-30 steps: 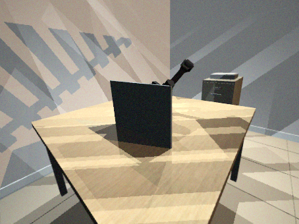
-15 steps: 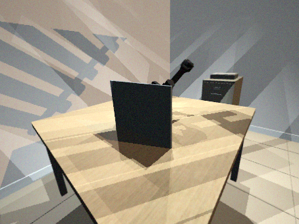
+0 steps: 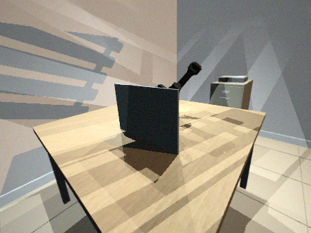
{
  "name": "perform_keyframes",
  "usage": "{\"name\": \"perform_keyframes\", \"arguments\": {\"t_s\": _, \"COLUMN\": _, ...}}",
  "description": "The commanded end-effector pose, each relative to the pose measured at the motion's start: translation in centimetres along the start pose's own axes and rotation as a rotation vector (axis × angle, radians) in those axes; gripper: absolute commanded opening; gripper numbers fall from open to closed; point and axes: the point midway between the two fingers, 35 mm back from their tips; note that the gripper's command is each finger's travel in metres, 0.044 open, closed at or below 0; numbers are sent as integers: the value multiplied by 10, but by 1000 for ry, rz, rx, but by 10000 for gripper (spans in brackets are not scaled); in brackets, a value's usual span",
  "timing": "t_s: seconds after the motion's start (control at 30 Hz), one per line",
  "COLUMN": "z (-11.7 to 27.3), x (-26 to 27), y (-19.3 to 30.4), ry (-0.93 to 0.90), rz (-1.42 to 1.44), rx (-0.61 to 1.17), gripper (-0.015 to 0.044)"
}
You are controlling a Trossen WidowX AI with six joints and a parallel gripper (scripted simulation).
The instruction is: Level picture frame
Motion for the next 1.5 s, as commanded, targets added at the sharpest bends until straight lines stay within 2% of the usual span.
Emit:
{"name": "perform_keyframes", "arguments": {"t_s": 0.0, "z": 0, "x": 2, "y": -2, "ry": -10, "rz": -4, "rx": -4, "gripper": 0}}
{"name": "perform_keyframes", "arguments": {"t_s": 1.47, "z": 0, "x": -3, "y": -7, "ry": -10, "rz": -4, "rx": -4, "gripper": 0}}
Point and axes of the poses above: the point midway between the two fingers, 35 mm back from their tips, its own z axis back along the fingers, its own x axis across the jaws, y = z × x, and after that the axes turned 7 degrees about -z, right-handed
